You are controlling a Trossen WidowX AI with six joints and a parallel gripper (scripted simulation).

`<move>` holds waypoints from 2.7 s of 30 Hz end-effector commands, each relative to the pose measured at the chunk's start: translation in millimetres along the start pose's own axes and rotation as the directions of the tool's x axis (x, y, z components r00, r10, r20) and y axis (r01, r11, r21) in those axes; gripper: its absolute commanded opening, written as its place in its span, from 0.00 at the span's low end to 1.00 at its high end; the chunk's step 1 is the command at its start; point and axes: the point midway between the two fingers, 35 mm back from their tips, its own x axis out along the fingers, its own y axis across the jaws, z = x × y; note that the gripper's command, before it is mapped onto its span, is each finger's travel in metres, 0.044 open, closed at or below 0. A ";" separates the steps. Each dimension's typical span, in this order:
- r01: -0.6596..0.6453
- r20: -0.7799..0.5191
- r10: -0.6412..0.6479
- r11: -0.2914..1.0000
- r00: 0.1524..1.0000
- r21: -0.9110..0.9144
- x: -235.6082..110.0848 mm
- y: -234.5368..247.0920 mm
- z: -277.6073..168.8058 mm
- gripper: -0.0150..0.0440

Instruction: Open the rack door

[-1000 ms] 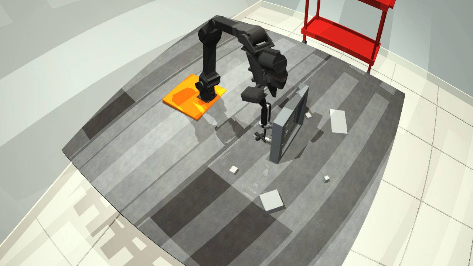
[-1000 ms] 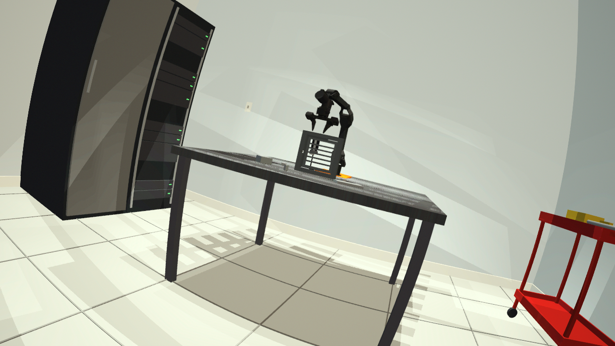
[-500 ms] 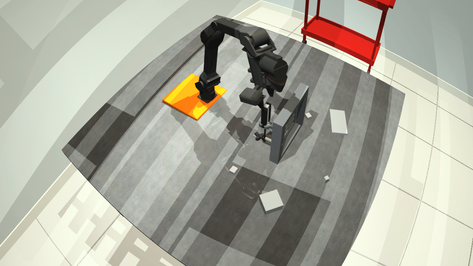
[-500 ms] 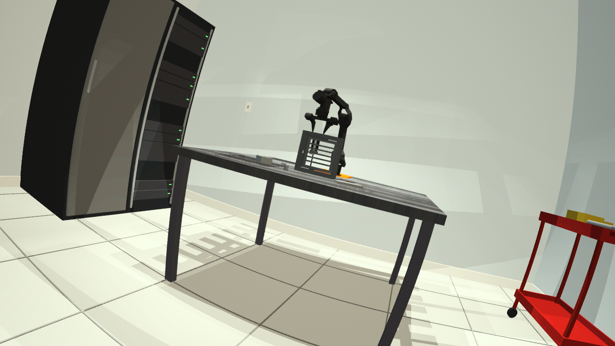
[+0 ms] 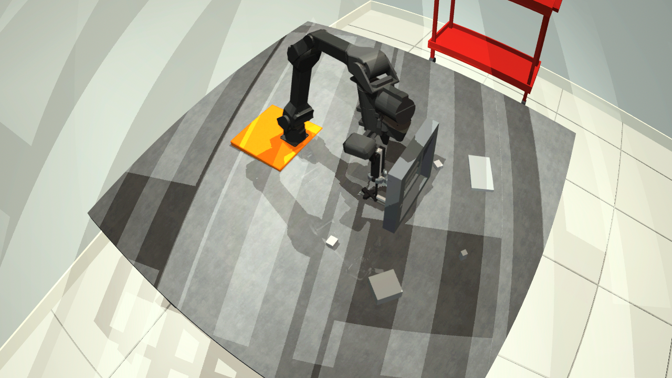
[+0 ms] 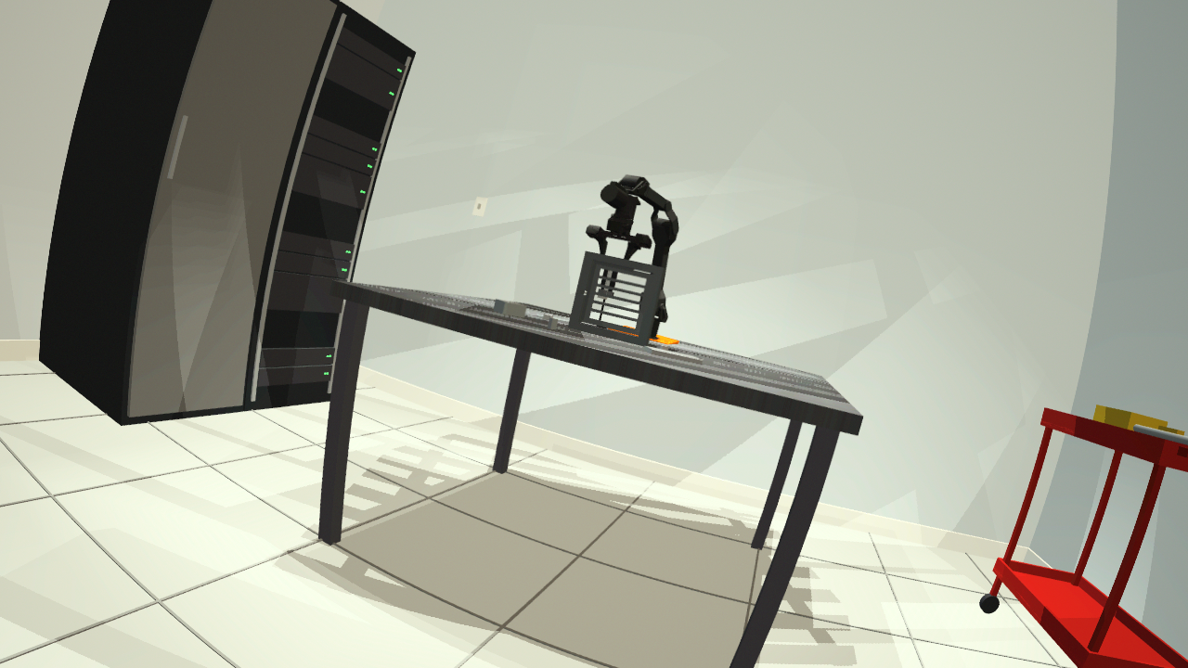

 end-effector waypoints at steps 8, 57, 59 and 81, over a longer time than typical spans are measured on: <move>0.008 -0.062 -0.008 1.000 0.998 0.000 21.2 -0.3 -0.9 0.76; 0.086 -0.119 -0.016 0.788 0.993 0.609 41.1 0.3 -2.8 0.30; 0.093 -0.119 -0.016 0.724 0.993 0.683 41.1 0.3 -2.8 0.30; 0.111 -0.119 -0.016 -0.271 0.993 0.956 41.1 0.2 -2.9 0.30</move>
